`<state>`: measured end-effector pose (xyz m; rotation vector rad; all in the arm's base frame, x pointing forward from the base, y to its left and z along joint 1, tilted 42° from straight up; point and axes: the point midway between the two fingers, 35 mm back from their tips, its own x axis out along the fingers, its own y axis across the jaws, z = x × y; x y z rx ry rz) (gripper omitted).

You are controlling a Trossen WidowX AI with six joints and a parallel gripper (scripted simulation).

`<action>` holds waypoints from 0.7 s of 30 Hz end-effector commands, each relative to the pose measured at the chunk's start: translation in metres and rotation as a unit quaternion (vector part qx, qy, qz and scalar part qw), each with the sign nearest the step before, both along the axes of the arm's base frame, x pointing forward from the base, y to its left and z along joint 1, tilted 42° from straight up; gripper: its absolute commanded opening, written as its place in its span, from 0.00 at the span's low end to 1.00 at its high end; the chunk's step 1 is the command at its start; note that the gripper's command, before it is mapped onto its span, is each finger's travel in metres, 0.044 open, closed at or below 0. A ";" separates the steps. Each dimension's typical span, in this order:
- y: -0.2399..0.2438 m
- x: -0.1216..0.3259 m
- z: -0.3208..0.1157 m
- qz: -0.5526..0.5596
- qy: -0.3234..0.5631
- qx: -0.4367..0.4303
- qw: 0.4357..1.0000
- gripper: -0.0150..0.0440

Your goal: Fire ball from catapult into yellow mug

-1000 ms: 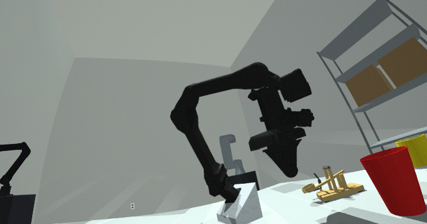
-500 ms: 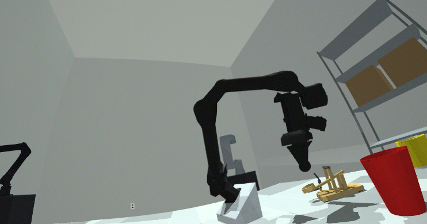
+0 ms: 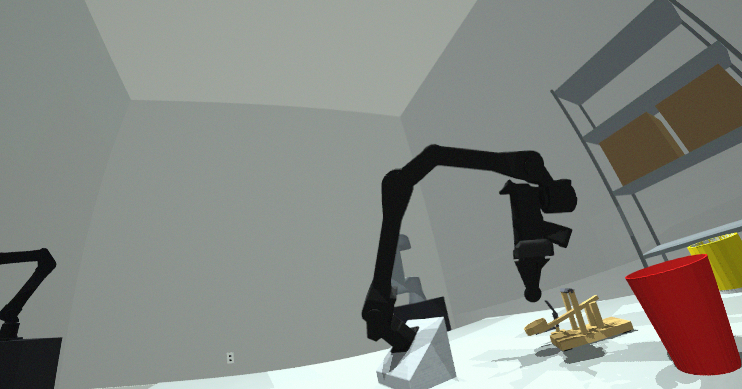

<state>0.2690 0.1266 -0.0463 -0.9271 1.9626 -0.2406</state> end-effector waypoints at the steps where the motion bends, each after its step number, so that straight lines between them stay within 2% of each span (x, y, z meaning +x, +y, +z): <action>1: 0.012 -0.015 -0.018 0.011 0.026 -0.012 1.000 0.25; 10: 0.030 -0.046 -0.050 0.033 0.072 -0.040 0.996 0.25; 21: 0.020 -0.048 -0.062 0.033 0.073 -0.041 0.996 0.25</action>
